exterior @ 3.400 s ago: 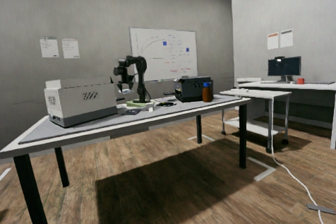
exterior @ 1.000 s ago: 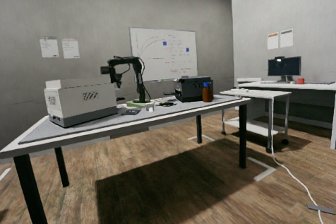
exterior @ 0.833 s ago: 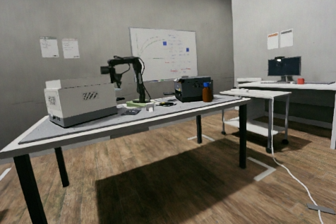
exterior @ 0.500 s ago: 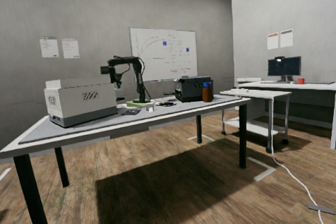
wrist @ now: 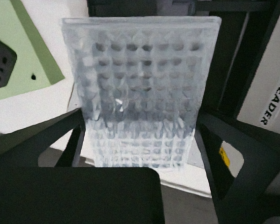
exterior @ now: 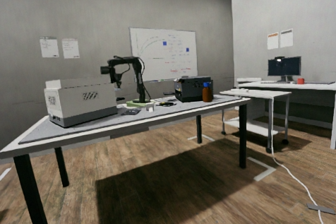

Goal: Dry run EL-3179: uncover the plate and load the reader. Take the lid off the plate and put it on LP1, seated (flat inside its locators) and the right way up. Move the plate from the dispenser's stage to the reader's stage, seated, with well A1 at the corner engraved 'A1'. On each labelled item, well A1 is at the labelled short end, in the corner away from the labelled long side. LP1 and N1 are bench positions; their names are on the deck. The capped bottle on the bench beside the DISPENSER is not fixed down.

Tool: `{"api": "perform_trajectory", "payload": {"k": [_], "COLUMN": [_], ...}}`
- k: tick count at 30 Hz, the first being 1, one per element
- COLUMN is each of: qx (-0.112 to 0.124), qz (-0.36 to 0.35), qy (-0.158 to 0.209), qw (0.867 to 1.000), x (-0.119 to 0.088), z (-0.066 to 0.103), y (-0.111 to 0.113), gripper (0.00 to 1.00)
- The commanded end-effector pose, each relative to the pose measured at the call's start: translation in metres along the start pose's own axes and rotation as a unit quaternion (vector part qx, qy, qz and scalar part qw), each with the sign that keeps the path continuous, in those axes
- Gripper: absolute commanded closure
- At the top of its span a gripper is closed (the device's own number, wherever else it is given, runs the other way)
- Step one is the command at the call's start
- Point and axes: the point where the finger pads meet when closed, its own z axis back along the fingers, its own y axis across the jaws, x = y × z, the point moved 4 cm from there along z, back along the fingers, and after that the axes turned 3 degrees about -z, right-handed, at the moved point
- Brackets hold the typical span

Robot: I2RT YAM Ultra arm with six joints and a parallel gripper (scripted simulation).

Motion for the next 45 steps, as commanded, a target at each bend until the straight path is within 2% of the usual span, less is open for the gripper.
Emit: {"api": "perform_trajectory", "payload": {"k": [1,3,5,33,36,45], "qx": [-0.014,-0.031,-0.016,-0.017,-0.020,-0.017], "qz": [-0.002,0.003,0.001,-0.004,-0.002,-0.001], "qy": [-0.004,0.001,-0.003,-0.003,-0.002,-0.003], "qw": [1.000,1.000,1.000,1.000,1.000,1.000], "x": [0.003,0.004,0.006,0.004,0.005,0.006], "z": [0.010,0.011,0.000,-0.032,-0.032,-0.046], "y": [-0.004,-0.009,-0.001,0.000,-0.002,0.000], "gripper": [0.14,0.14,0.14,0.14,0.14,0.14]}}
